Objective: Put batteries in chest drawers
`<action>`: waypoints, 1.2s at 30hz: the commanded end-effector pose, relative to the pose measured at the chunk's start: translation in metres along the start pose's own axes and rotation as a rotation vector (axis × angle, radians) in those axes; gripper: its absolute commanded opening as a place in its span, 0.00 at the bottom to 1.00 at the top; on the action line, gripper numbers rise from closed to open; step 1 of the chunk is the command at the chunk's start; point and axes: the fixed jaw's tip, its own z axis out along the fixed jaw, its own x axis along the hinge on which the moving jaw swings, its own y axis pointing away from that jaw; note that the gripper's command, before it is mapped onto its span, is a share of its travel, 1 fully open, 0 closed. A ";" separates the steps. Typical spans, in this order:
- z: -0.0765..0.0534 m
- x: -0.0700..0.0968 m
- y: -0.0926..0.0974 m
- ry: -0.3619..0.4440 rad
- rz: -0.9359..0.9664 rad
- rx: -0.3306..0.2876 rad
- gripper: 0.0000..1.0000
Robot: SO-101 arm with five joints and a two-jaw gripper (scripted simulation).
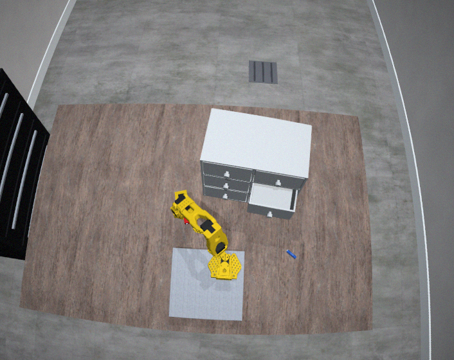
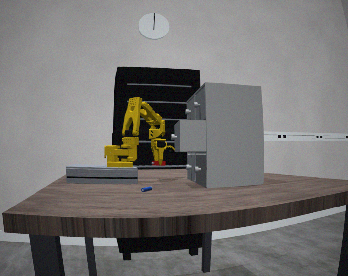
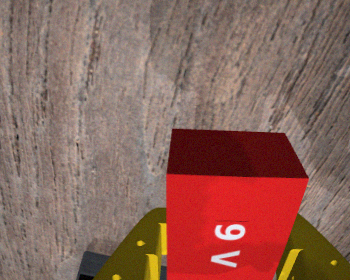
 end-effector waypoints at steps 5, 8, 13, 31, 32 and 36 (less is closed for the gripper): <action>-0.002 0.006 -0.011 -0.029 -0.112 -0.015 0.00; -0.001 0.010 -0.016 -0.030 -0.171 -0.014 0.00; 0.000 0.018 -0.024 -0.031 -0.269 -0.013 0.00; 0.003 0.028 -0.034 -0.032 -0.390 -0.010 0.00; 0.003 0.028 -0.034 -0.032 -0.390 -0.010 0.00; 0.003 0.028 -0.034 -0.032 -0.390 -0.010 0.00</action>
